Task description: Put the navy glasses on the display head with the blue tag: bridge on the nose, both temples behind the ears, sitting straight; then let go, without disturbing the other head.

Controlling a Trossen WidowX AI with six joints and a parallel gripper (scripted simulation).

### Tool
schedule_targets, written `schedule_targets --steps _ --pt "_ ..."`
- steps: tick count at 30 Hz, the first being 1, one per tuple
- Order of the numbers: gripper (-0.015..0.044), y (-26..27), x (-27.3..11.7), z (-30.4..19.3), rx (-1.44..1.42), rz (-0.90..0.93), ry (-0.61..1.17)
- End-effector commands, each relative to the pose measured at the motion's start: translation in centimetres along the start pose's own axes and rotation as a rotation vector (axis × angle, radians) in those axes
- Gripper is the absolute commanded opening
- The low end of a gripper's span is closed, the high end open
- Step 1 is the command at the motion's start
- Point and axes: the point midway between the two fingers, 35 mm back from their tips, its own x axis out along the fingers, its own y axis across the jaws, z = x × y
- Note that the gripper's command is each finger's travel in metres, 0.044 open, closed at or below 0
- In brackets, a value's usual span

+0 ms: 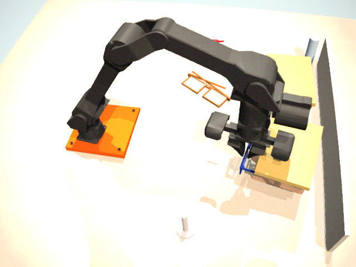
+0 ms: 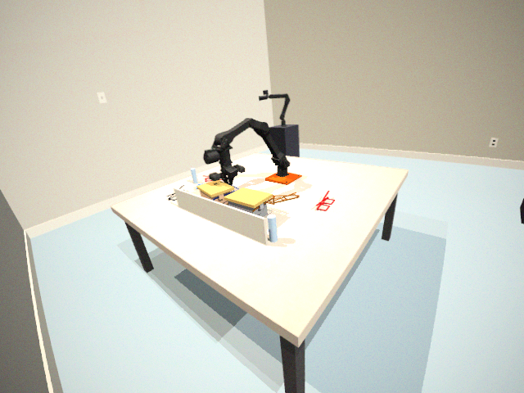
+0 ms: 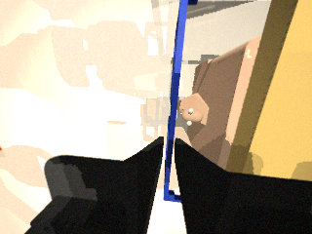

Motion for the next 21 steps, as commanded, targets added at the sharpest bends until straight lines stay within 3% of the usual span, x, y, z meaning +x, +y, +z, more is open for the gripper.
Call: schedule_targets --steps 1,21 --pt "0.0107 0.0 0.0 0.0 0.000 0.000 0.000" --pt "0.0107 0.8 -3.3 -0.2 -0.005 0.000 0.003"
